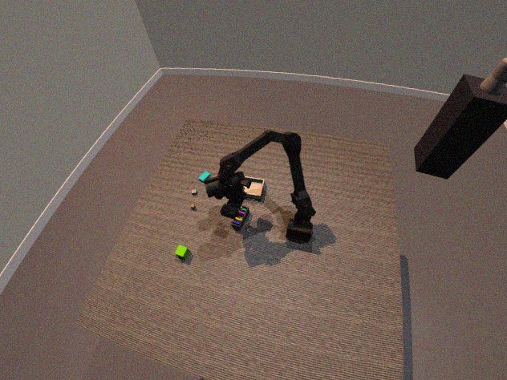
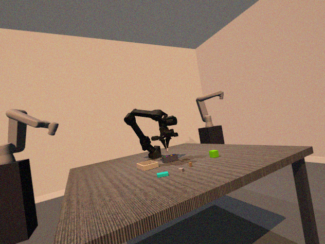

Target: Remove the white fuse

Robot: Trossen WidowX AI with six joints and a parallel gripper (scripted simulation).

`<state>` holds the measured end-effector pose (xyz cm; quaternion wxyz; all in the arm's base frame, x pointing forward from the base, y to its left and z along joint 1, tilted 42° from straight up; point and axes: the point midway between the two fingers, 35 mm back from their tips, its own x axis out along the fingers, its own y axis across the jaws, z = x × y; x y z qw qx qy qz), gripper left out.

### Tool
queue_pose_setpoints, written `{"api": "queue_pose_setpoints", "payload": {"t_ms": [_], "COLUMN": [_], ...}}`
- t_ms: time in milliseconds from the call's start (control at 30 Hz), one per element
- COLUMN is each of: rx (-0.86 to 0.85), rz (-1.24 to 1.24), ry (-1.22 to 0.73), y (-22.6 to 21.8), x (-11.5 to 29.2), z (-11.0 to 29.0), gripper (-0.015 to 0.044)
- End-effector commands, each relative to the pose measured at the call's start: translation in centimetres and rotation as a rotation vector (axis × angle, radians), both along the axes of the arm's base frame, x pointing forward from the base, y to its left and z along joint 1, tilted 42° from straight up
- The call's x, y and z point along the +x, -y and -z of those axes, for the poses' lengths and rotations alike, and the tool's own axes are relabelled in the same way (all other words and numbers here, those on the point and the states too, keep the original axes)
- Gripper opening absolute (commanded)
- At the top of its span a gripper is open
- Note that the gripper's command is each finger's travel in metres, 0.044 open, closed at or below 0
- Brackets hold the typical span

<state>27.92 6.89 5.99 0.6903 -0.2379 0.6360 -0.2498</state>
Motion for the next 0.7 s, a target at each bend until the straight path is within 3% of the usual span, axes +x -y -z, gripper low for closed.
{"api": "queue_pose_setpoints", "payload": {"t_ms": [0, 667], "rx": [0.007, -0.014], "rz": [0.000, 0.003], "ry": [0.009, 0.013], "y": [1.8, 11.9], "x": [0.9, 1.1], "z": [-2.0, -10.7], "gripper": [0.0000, 0.0000]}}
